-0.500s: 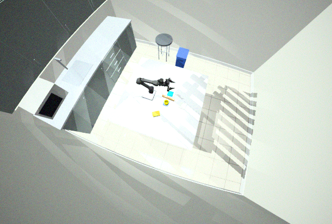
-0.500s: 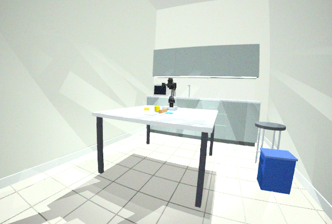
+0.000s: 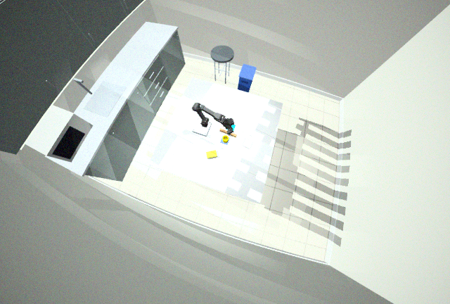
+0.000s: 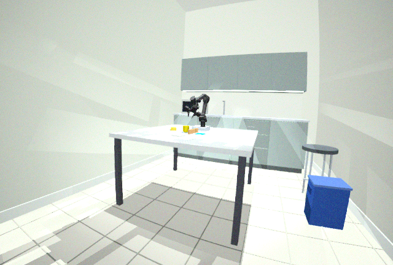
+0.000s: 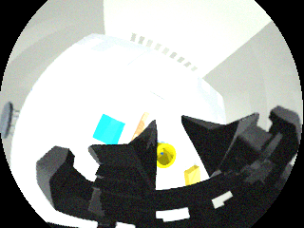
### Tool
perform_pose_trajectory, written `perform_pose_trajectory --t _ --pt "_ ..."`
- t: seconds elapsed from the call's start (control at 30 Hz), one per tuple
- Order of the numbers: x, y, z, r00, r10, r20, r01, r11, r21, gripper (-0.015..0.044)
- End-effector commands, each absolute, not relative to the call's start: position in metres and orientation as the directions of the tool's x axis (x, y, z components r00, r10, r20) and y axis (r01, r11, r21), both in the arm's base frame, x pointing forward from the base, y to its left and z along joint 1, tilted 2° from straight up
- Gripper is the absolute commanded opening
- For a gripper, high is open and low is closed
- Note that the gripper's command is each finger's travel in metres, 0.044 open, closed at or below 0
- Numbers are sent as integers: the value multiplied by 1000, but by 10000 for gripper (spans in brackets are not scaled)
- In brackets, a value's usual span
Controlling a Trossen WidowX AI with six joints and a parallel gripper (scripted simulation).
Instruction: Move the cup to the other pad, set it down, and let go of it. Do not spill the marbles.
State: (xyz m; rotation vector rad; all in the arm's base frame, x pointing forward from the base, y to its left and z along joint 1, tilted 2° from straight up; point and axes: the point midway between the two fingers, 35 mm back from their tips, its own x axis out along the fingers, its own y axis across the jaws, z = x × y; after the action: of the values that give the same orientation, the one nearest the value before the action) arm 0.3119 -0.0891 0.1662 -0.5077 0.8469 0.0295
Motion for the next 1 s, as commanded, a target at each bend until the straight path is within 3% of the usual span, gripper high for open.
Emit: perform_pose_trajectory --t 0.0,0.07,0.13,0.97 --pt "266 -120 113 286 -112 -952 -585 766 -266 166" --pt "241 -126 99 112 -43 -993 -708 698 -110 166" --pt "232 -128 95 50 -13 -999 -743 668 -46 166" --pt "242 -131 72 51 -13 -999 -743 668 -46 166"
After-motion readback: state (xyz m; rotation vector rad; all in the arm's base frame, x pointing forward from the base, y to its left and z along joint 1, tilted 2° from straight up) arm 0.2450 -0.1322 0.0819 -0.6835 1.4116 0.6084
